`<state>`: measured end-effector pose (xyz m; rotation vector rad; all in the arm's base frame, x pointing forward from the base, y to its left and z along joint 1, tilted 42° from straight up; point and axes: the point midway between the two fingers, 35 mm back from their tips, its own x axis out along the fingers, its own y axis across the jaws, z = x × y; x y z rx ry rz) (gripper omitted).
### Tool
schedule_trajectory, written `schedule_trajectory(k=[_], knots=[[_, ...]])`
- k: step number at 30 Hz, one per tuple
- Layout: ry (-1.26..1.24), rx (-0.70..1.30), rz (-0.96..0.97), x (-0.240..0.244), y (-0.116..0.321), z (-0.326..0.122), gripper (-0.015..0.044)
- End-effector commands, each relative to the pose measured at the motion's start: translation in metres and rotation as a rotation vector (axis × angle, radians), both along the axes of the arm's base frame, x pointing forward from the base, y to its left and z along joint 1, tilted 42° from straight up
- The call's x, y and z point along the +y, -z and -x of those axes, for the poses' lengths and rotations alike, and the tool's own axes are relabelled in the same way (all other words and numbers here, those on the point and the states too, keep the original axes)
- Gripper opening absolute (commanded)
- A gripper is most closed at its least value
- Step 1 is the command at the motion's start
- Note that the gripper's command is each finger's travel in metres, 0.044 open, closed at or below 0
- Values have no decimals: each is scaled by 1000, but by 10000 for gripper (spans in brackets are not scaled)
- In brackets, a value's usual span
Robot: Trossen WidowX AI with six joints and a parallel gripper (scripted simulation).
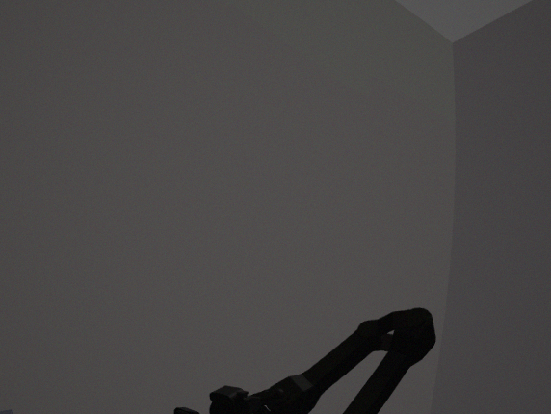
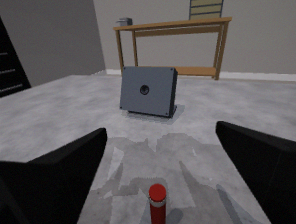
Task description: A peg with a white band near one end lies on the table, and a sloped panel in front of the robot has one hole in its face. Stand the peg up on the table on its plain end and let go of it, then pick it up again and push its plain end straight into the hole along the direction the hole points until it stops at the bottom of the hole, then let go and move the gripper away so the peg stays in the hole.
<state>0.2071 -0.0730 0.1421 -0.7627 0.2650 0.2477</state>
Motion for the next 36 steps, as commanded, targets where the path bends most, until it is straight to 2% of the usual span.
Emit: schedule_trajectory(k=[1,8,16,27,36], knots=[[14,-5,4,20,-23,-2,440],[42,-113,-43,65,-73,19,440],[52,-112,-70,68,-76,22,440],[189,139,-246,58,-57,11,440],[344,388,-314,49,-36,8,440]])
